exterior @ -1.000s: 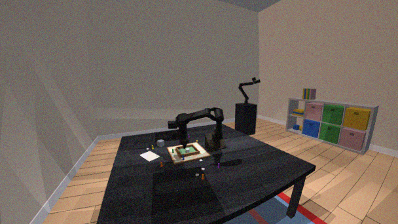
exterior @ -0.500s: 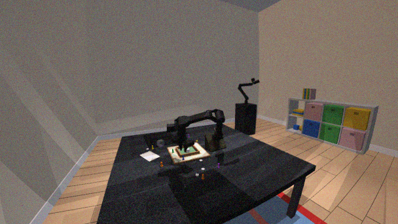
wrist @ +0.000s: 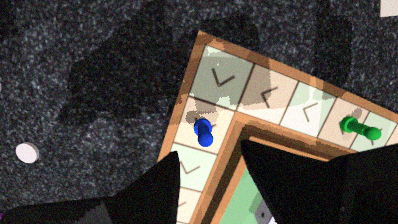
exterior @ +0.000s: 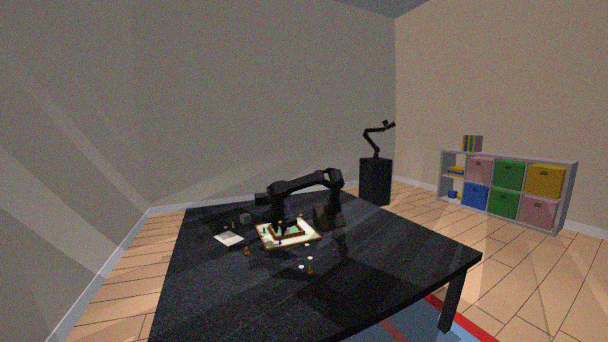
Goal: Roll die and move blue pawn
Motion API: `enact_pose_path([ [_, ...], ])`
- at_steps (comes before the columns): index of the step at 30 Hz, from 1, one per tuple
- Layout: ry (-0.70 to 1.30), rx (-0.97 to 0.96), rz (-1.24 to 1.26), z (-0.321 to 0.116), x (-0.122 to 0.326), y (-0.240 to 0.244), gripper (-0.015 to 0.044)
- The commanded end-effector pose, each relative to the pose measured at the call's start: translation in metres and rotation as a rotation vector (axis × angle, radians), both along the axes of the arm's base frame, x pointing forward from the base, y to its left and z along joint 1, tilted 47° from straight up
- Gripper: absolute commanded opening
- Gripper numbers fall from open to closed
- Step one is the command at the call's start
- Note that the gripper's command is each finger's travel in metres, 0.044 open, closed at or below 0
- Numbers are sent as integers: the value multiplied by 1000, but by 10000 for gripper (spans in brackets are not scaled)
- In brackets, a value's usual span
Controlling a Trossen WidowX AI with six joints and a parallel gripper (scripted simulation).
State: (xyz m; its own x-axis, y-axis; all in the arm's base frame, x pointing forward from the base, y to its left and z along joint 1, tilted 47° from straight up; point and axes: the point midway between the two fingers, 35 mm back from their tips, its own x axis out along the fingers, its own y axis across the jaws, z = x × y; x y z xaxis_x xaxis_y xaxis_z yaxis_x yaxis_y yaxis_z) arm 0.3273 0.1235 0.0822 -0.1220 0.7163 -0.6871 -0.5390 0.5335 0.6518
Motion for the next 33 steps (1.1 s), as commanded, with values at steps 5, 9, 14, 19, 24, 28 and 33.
enact_pose_path([
  [5,4,4,-1,-10,-2,11,200],
  [9,4,4,-1,-14,-3,15,200],
  [14,4,4,-1,-19,-4,21,200],
  [19,4,5,-1,-25,-5,27,200],
  [24,4,6,-1,-26,-6,29,147],
  [28,4,6,-1,-26,-6,29,43],
  [33,4,6,-1,-26,-6,29,9],
])
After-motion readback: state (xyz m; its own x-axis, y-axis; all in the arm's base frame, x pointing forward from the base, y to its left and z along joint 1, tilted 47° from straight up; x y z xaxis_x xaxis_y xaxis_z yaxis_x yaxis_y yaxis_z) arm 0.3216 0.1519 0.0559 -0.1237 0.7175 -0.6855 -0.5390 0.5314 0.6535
